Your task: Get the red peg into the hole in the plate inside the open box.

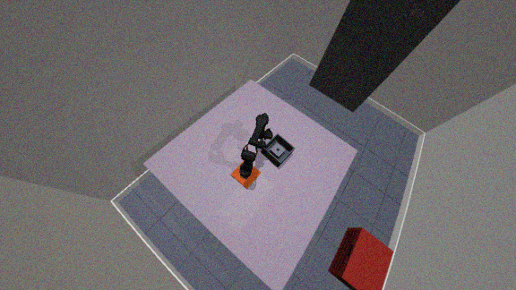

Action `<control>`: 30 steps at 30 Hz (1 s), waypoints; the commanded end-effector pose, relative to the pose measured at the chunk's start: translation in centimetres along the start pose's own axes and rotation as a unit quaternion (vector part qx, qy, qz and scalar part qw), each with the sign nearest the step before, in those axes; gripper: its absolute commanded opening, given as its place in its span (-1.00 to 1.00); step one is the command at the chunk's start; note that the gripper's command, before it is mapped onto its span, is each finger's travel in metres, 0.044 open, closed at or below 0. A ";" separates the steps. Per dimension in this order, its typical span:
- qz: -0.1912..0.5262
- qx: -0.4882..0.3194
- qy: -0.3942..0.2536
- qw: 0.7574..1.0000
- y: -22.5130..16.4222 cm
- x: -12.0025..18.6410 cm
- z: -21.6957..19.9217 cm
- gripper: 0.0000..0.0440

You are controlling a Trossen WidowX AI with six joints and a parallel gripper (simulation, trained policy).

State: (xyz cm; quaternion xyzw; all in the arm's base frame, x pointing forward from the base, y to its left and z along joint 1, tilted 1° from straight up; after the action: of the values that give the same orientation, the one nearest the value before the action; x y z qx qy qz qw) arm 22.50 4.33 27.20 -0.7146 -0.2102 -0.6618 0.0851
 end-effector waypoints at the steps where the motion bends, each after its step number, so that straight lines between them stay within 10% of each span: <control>1: 0.005 0.004 -0.006 1.000 -1.6 -0.9 0.3 1.00; 30: -0.036 0.067 0.019 0.997 -10.6 -11.7 1.1 0.79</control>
State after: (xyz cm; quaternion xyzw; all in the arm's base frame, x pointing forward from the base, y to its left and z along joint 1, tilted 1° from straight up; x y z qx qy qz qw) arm 18.82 12.08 14.54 -0.6865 -0.2705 -0.6660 0.1099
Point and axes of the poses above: the point midway between the two fingers, 35 mm back from their tips, its own x axis back along the fingers, its own z axis across the jaws, y = z × x, the point moved 9 cm from there along x, back along the fingers, and after that the axes turned 10 degrees about -x, right-handed, at the moved point
